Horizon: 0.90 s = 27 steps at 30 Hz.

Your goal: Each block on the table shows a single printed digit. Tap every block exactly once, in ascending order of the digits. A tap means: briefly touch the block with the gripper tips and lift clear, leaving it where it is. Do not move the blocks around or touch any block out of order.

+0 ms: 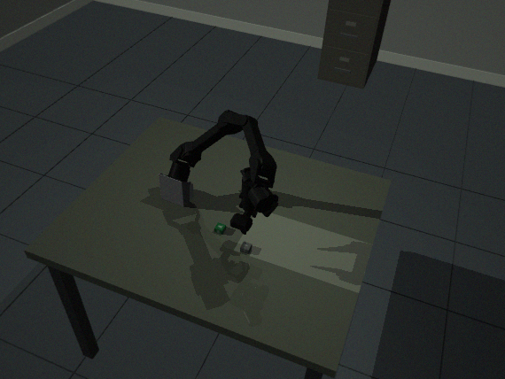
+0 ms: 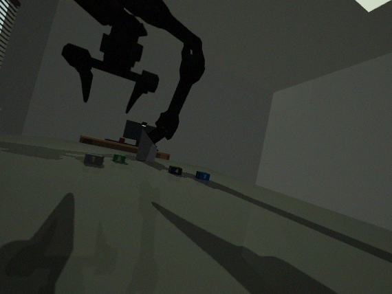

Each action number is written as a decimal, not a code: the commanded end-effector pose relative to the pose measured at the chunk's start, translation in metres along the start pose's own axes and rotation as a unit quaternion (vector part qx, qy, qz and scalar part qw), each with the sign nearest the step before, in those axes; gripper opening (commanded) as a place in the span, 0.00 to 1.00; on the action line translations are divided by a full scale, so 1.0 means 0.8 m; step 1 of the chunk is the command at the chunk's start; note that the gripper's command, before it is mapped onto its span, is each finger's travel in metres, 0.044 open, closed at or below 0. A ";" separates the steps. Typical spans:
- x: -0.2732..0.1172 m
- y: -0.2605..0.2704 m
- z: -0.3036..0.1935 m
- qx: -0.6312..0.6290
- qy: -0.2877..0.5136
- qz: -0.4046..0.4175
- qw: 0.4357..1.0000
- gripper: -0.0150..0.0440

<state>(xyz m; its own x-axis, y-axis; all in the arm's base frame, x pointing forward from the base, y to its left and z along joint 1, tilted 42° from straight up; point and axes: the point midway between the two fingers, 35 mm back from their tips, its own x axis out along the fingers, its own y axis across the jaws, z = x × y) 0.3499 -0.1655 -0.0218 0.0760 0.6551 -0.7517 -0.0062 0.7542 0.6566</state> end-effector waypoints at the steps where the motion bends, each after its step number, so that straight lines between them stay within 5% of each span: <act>1: 0.000 0.000 -0.001 -0.001 0.002 0.000 1.000 0.93; 4: 0.000 0.000 -0.001 -0.001 0.002 0.000 1.000 0.93; 11: 0.098 0.000 -0.001 -0.001 0.001 0.001 1.000 0.62; 18: 0.102 0.000 -0.001 -0.001 0.001 0.001 1.000 0.31; 27: 0.102 0.000 -0.001 -0.001 0.001 0.001 1.000 0.29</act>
<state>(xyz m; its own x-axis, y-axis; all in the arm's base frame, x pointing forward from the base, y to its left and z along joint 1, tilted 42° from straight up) 0.3547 -0.1123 -0.0829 0.0686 0.6553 -0.7522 -0.0112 0.7545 0.6562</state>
